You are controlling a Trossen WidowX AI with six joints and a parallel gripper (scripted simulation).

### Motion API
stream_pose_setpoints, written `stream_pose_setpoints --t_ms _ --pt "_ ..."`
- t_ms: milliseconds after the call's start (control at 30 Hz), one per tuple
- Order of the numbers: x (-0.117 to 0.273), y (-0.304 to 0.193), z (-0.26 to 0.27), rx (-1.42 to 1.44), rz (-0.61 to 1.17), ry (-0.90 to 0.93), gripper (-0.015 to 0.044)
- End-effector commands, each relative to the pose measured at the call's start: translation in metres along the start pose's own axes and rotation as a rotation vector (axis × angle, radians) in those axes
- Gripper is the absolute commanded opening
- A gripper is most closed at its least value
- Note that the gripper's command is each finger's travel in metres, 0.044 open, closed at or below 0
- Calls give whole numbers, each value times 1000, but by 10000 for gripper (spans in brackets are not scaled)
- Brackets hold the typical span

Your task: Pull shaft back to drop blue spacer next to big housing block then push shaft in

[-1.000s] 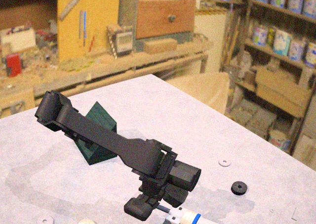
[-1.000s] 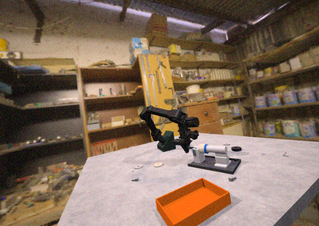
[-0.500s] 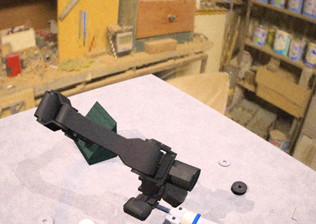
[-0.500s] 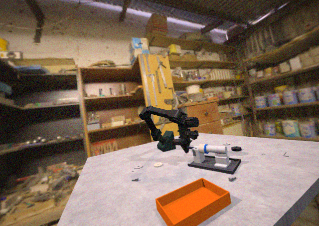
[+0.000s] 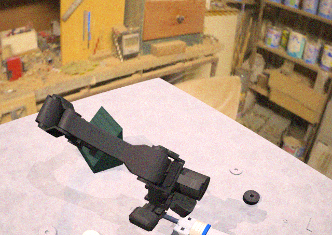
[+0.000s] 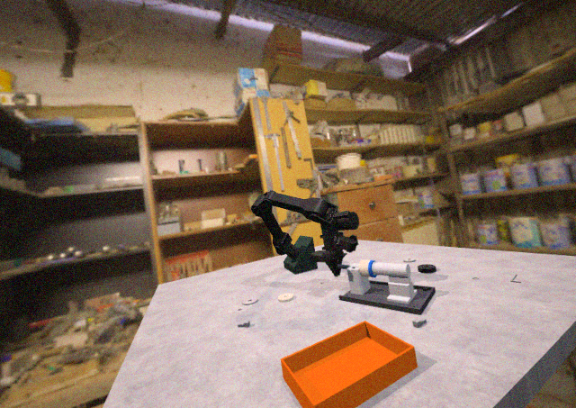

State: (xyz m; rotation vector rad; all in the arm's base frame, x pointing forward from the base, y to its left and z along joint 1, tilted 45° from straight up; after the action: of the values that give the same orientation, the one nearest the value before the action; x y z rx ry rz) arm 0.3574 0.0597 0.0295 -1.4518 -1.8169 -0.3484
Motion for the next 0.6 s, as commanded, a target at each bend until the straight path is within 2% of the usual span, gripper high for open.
stream_pose_setpoints --t_ms 0,567 --pt "0 -1 0 3 2 3 0" --pt "0 -3 0 3 2 3 0"
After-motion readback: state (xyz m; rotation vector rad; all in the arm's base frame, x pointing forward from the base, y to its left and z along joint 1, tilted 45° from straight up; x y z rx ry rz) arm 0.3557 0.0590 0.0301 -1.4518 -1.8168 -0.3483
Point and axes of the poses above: the point midway between the two fingers, 35 mm back from their tips, its own x axis back along the fingers, its own z axis across the jaws, y = z × x, the point moved 4 cm from there along x, back along the fingers, and after that the axes turned 4 degrees about -x, right-handed, at the moved point
